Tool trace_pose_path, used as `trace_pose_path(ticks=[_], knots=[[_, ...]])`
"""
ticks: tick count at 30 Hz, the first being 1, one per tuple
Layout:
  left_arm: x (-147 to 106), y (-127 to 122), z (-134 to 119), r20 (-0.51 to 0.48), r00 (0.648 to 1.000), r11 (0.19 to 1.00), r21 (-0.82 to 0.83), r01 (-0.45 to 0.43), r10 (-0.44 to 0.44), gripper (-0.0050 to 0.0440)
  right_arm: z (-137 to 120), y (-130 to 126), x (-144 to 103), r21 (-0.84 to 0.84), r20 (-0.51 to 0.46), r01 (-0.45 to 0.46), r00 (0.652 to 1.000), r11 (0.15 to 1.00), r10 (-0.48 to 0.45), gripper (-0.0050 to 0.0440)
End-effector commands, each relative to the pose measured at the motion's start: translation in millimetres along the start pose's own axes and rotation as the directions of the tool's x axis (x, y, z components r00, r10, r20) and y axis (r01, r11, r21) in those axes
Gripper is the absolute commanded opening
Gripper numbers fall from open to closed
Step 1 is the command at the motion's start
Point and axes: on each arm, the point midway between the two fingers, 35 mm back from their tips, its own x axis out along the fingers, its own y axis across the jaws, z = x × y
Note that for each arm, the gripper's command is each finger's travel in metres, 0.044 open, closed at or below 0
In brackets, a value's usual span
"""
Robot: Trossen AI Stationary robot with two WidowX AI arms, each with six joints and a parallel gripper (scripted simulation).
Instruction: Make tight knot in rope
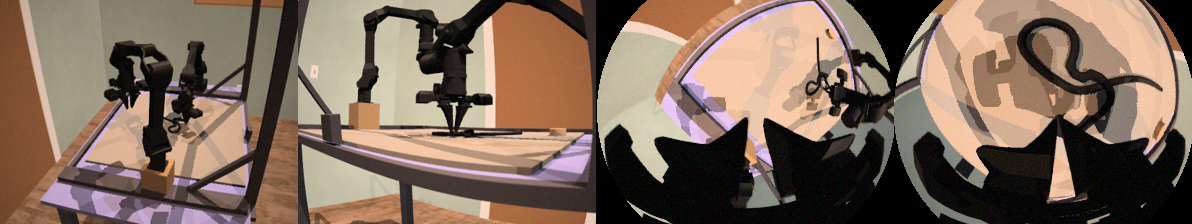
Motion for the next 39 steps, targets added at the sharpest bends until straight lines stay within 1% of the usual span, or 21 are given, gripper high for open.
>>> trace_pose_path(ticks=[1,7,17,39], knots=[[-5,0,0,0.018,1.000,1.000,0.004,0.003,-0.003,0.0085,10,2,-7,0.001,0.014,-0.015,1.000,1.000,0.015,0.0020],[-5,0,0,0.018,1.000,1.000,0.004,0.003,-0.003,0.0085,17,1,-7,0.001,0.015,-0.015,1.000,1.000,0.015,0.0020],[-5,0,0,0.018,1.000,1.000,0.004,0.003,-0.003,0.0085,20,1,-7,0.001,0.015,-0.015,1.000,1.000,0.015,0.0020],[-5,0,0,0.018,1.000,1.000,0.004,0.003,-0.003,0.0085,41,-1,-8,0.001,0.016,-0.015,1.000,1.000,0.015,0.0020]])
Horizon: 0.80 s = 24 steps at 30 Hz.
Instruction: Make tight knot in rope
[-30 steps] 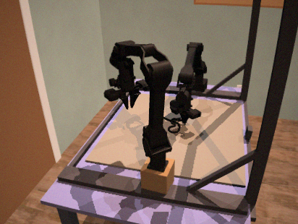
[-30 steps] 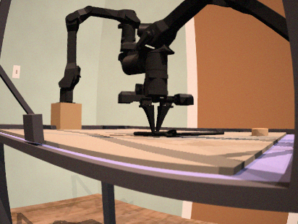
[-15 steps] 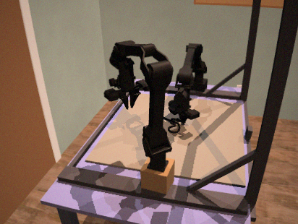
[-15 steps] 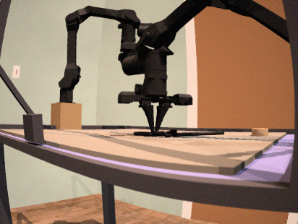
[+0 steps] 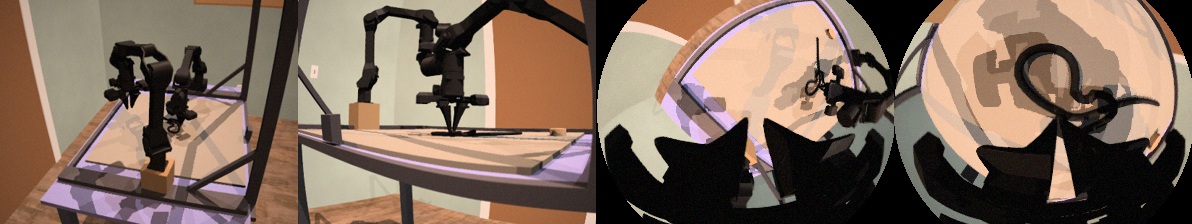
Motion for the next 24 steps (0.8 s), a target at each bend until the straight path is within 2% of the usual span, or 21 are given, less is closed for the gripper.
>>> trace_pose_path(ticks=[1,12,15,24], knots=[[-4.6,-0.3,0.4,0.018,1.000,1.000,0.004,0.003,-0.003,0.0085,6.6,2.2,-7.6,-0.001,0.015,-0.015,1.000,1.000,0.015,0.0020],[-4.6,-0.3,0.4,0.018,1.000,1.000,0.004,0.003,-0.003,0.0085,6.6,2.2,-7.6,-0.001,0.015,-0.015,1.000,1.000,0.015,0.0020],[-4.6,-0.3,0.4,0.018,1.000,1.000,0.004,0.003,-0.003,0.0085,6.7,2.3,-5.6,-0.001,0.015,-0.015,1.000,1.000,0.015,0.0085],[-4.6,-0.3,0.4,0.018,1.000,1.000,0.004,0.003,-0.003,0.0085,6.7,2.3,-6.2,-0.001,0.015,-0.015,1.000,1.000,0.015,0.0085]])
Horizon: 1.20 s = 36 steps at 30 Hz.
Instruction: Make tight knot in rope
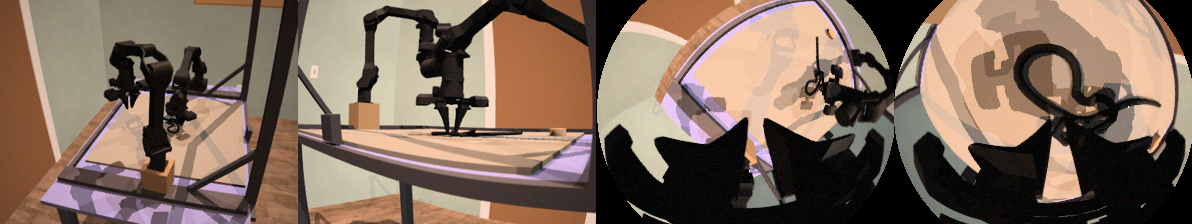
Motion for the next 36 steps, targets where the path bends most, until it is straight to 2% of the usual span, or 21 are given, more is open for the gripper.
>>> trace_pose_path(ticks=[1,6,21,26,32,36], knots=[[-5,0,0,0.018,1.000,1.000,0.004,0.003,-0.003,0.0085,4,2,-12,-0.002,0.021,-0.015,1.000,1.000,0.015,0.0085],[-5,0,0,0.018,1.000,1.000,0.004,0.003,-0.003,0.0085,3,2,-32,-0.002,0.021,-0.015,1.000,1.000,0.015,0.0085],[-5,0,0,0.018,1.000,1.000,0.004,0.003,-0.003,0.0085,3,2,-62,-0.002,0.021,-0.015,1.000,1.000,0.016,0.0085],[-5,0,0,0.018,1.000,1.000,0.004,0.003,-0.003,0.0085,3,1,-81,-0.002,0.021,-0.015,1.000,1.000,0.016,0.0085],[-5,0,0,0.018,1.000,1.000,0.004,0.003,-0.003,0.0085,2,1,-86,-0.002,0.021,-0.015,1.000,1.000,0.016,0.0085],[-5,0,0,0.018,1.000,1.000,0.004,0.003,-0.003,0.0085,2,1,-103,-0.002,0.021,-0.015,1.000,1.000,0.015,0.0085]])
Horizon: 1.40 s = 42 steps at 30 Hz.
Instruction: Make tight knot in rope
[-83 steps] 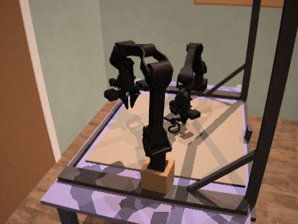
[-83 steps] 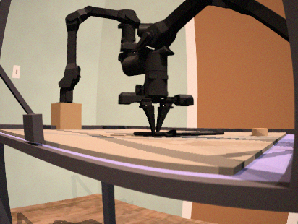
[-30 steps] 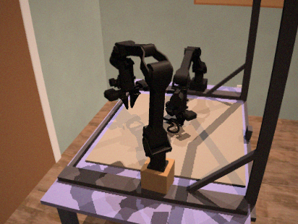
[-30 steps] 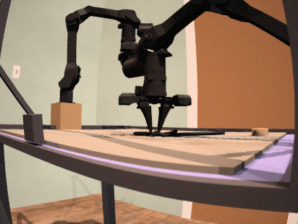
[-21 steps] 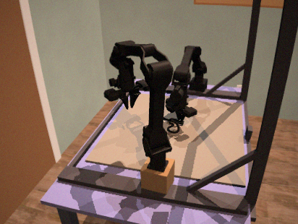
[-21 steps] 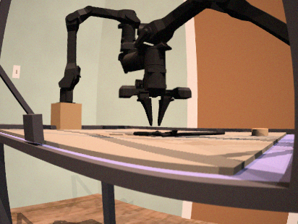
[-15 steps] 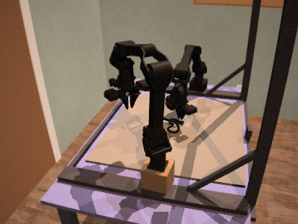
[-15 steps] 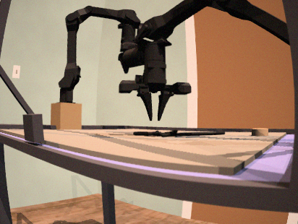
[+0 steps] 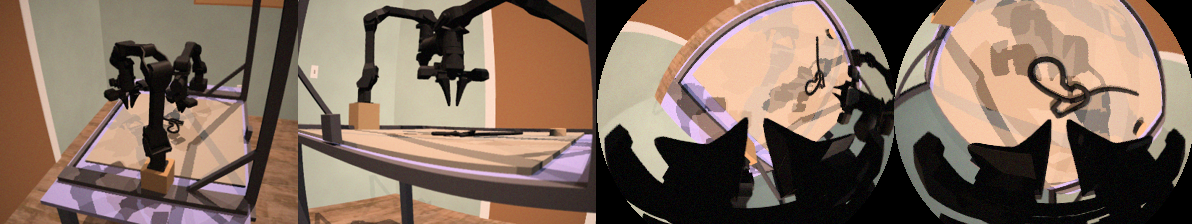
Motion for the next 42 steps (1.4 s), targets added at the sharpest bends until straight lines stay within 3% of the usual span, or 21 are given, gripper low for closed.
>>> trace_pose_path(ticks=[1,5,6,11,13,18,28,42], knots=[[-4.6,-0.3,0.4,0.018,1.000,1.000,0.004,0.003,-0.003,0.0085,3.3,2.2,-33.3,-0.002,0.038,-0.028,0.999,1.000,0.028,0.0085],[-4.6,-0.3,0.4,0.018,1.000,1.000,0.004,0.003,-0.003,0.0085,3.1,2.0,-35.7,-0.002,0.038,-0.028,0.999,1.000,0.028,0.0085],[-4.6,-0.3,0.4,0.018,1.000,1.000,0.004,0.003,-0.003,0.0085,3.1,2.0,-35.7,-0.009,0.038,-0.028,0.999,1.000,0.028,0.0065],[-4.6,-0.3,0.4,0.018,1.000,1.000,0.004,0.003,-0.003,0.0085,3.1,2.0,-35.7,-0.229,0.038,-0.019,0.999,0.973,0.028,0.0065],[-4.6,-0.3,0.4,0.018,1.000,1.000,0.004,0.003,-0.003,0.0085,3.1,2.0,-35.7,-0.229,0.038,-0.019,0.999,0.973,0.028,0.0065],[-4.6,-0.3,0.4,0.018,1.000,1.000,0.004,0.003,-0.003,0.0085,3.1,2.1,-35.7,-0.516,0.038,-0.005,0.999,0.856,0.028,0.0065],[-4.6,-0.3,0.4,0.018,1.000,1.000,0.004,0.003,-0.003,0.0085,3.1,2.1,-35.7,-0.834,0.038,0.016,0.999,0.552,0.028,0.0065],[-4.6,-0.3,0.4,0.018,1.000,1.000,0.004,0.003,-0.003,0.0085,5.2,3.7,-30.9,-0.842,0.038,0.017,0.999,0.539,0.028,0.0065]])
